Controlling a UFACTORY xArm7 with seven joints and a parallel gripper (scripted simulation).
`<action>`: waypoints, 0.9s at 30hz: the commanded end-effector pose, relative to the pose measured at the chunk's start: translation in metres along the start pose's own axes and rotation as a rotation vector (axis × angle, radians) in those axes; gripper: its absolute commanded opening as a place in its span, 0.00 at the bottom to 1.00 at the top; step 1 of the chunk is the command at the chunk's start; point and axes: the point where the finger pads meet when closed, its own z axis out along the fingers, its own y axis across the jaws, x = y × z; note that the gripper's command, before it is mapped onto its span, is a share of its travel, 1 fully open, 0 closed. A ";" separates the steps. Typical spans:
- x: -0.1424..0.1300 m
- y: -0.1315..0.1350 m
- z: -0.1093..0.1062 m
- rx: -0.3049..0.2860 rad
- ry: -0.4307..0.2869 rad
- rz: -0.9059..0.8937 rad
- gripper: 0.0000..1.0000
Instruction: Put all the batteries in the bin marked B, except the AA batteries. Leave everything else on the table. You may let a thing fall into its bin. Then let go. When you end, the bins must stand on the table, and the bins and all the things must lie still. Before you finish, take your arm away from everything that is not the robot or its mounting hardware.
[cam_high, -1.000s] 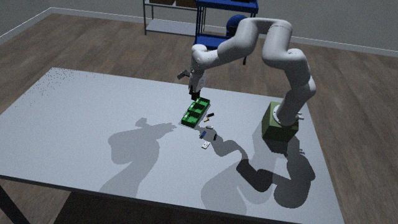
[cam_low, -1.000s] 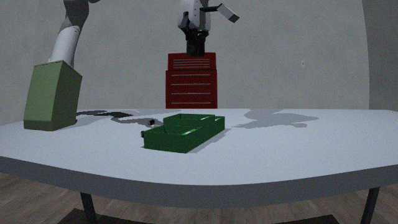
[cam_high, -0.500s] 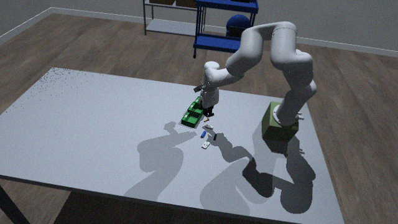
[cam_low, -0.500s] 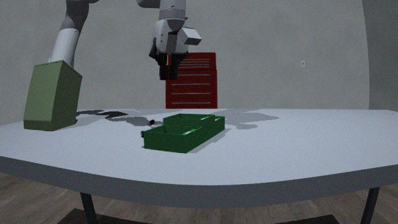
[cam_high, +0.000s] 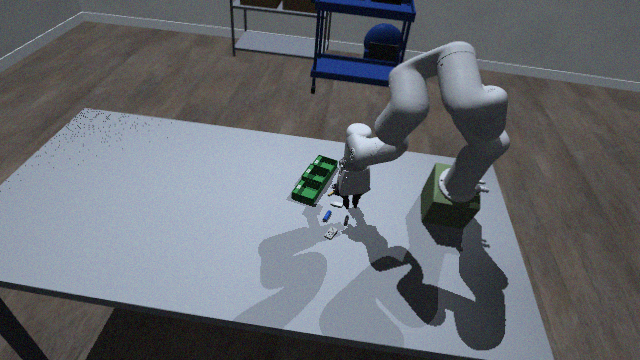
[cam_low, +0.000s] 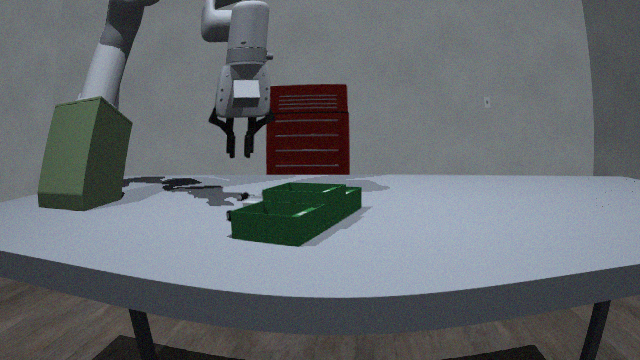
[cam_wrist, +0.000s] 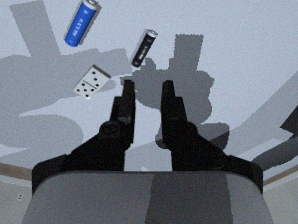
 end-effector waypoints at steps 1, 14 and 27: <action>-0.006 0.000 0.002 0.015 0.014 0.157 0.23; 0.001 -0.003 0.002 0.037 0.037 0.456 0.23; 0.003 -0.004 0.002 0.037 0.038 0.456 0.23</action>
